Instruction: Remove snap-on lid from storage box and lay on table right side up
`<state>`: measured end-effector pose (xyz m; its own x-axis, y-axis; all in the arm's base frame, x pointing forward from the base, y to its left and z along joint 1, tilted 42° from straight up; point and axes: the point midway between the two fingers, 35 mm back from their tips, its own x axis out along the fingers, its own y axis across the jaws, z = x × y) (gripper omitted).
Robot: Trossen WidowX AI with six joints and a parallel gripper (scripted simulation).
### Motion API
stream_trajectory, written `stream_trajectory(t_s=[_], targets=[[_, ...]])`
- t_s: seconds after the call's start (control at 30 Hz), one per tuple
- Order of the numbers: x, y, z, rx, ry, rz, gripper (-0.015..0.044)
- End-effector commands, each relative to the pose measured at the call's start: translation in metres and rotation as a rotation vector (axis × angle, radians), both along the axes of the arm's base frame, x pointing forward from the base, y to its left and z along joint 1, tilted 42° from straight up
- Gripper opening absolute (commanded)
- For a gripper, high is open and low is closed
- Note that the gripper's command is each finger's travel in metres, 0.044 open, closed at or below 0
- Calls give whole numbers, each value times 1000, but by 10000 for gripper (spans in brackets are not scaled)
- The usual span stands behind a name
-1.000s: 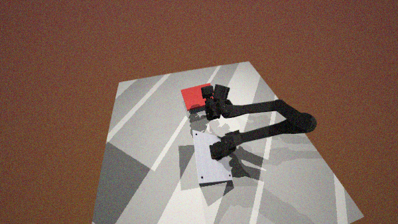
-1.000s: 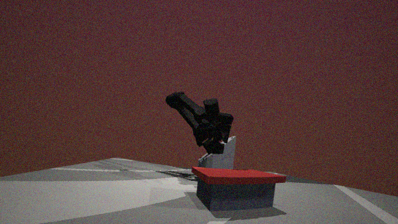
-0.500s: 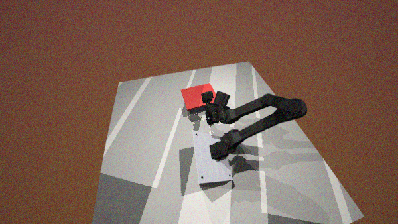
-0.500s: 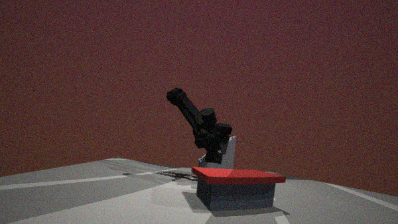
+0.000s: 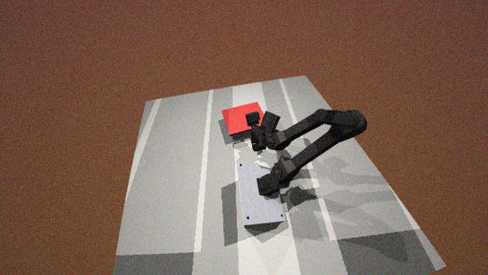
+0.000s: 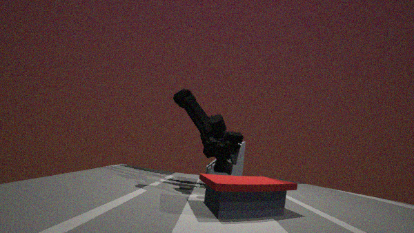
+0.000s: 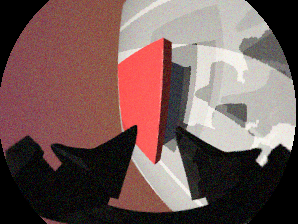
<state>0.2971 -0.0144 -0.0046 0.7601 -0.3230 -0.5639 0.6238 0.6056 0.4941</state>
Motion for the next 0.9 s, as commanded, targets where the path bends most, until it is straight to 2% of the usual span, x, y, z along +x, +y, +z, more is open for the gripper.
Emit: stream_trajectory(t_s=[0.0, 0.87], targets=[[8, -1, -4, -1, 0, 6, 235], [35, -16, -28, -1, -7, 5, 235]])
